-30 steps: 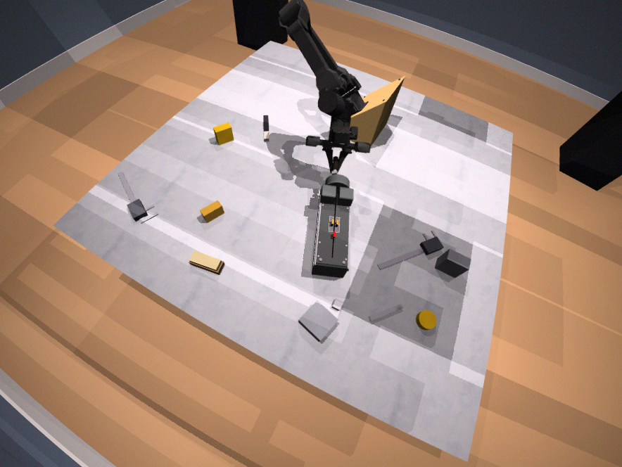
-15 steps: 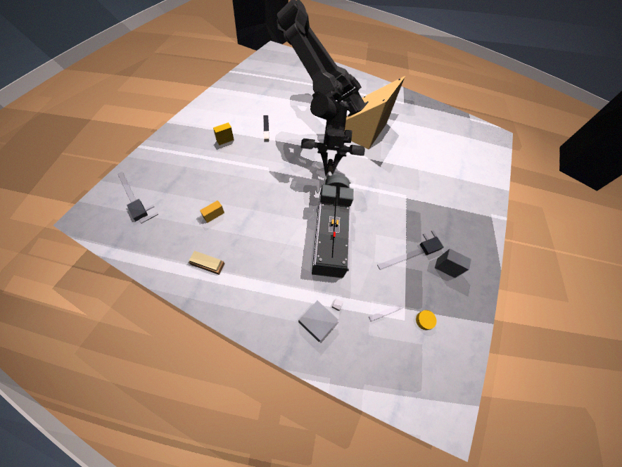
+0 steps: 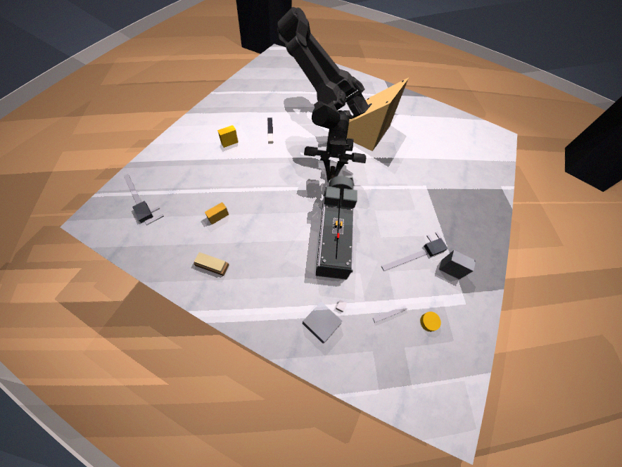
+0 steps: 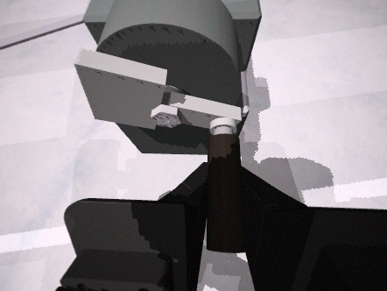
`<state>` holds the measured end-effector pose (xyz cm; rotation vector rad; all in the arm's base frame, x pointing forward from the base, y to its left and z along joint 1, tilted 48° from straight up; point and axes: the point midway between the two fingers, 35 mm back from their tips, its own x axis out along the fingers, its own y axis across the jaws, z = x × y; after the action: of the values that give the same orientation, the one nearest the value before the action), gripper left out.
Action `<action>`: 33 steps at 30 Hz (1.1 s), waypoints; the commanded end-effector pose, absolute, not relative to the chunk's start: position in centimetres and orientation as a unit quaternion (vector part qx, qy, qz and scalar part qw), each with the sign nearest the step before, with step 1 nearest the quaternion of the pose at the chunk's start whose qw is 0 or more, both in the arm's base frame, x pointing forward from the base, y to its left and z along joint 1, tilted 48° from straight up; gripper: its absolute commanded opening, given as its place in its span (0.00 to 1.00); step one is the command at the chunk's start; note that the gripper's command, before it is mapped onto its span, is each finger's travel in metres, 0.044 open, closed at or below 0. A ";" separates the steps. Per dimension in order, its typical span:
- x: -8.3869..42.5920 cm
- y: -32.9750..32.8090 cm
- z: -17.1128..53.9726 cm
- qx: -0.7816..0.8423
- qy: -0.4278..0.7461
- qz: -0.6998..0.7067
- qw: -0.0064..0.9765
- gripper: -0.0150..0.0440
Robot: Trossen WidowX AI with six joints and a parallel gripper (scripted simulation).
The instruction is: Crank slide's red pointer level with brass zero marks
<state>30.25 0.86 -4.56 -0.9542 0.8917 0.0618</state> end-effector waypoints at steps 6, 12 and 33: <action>29.9 0.3 -6.1 -0.442 0.418 0.028 0.793 0.25; 29.5 0.4 -7.1 -0.442 0.418 0.028 0.793 0.25; 28.5 1.8 -8.7 -0.442 0.418 0.028 0.794 0.25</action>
<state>28.90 1.28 -8.14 -0.9485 0.8912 0.0348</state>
